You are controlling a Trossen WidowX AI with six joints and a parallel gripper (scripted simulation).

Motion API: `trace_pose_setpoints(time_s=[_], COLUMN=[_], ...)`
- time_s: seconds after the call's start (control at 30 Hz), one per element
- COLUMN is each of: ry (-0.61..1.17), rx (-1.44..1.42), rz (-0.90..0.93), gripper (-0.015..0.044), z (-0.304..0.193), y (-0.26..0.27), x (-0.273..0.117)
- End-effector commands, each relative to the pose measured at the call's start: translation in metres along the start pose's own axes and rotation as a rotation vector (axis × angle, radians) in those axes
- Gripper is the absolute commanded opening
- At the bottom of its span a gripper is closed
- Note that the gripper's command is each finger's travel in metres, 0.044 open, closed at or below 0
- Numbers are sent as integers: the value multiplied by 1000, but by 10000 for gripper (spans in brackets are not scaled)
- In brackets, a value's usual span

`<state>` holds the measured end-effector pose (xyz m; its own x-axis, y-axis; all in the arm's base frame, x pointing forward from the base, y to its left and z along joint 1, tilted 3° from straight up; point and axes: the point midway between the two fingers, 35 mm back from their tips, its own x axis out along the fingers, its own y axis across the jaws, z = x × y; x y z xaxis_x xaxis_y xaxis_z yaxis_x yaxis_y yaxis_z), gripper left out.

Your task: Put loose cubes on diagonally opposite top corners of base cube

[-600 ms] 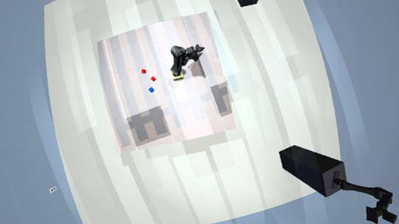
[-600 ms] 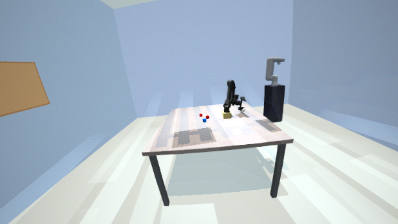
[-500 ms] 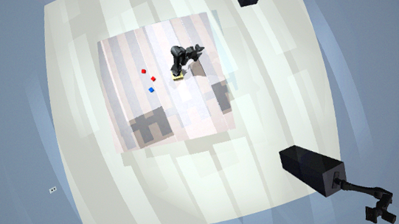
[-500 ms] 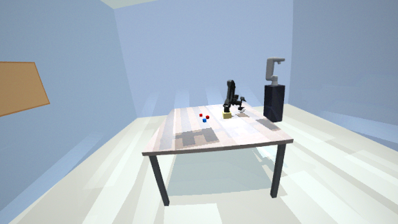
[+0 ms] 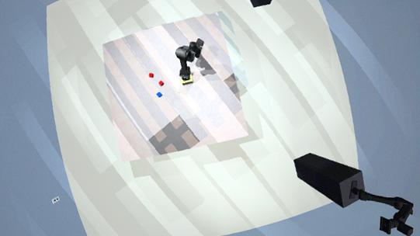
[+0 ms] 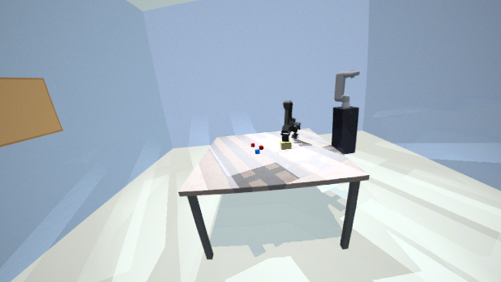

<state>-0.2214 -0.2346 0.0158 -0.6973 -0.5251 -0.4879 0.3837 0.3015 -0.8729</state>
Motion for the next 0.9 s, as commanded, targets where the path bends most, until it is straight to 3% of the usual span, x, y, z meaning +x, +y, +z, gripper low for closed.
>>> trace_pose_setpoints(time_s=[0.0,0.4,0.87], ry=[-88,-358,-597], rx=[-16,-133,-330], rz=[35,227,461], gripper=[265,265,265], z=[33,142,233], y=[1,32,82], x=[-1,-33,-120])
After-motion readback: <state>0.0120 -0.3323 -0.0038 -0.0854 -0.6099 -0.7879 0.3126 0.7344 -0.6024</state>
